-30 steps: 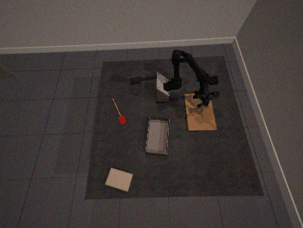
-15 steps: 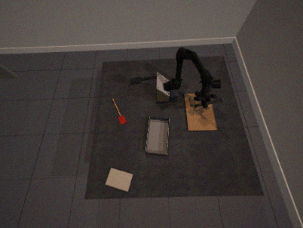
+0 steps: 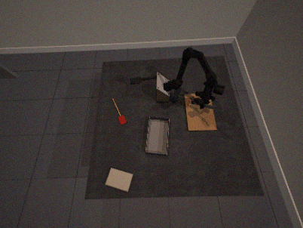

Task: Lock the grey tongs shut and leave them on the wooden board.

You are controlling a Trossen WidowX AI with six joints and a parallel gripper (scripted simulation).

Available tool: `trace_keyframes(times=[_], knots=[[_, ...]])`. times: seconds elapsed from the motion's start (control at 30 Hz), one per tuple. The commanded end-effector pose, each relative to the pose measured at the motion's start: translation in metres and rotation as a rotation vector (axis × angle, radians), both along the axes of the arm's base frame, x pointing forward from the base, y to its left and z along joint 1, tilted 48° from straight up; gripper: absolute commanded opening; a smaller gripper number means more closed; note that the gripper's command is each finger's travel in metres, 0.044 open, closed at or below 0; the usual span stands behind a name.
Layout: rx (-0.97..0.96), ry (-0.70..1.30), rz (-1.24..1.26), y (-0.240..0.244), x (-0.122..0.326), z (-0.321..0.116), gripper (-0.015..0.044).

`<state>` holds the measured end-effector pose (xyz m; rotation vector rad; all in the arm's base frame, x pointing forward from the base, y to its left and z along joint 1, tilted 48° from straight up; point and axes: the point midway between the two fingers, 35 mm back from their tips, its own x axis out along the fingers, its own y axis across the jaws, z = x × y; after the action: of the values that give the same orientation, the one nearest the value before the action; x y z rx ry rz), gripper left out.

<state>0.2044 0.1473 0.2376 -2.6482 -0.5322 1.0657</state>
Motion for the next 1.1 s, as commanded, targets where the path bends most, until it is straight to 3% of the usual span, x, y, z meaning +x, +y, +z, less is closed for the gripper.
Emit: trace_keyframes(times=[0.0,0.63,1.07], knots=[[-0.009,0.081,0.052,-0.002,-0.001,0.000,-0.0150],[0.152,0.437,0.230,-0.008,-0.015,0.012,-0.0150],[0.289,0.528,0.276,-0.010,-0.016,0.030,-0.0150]])
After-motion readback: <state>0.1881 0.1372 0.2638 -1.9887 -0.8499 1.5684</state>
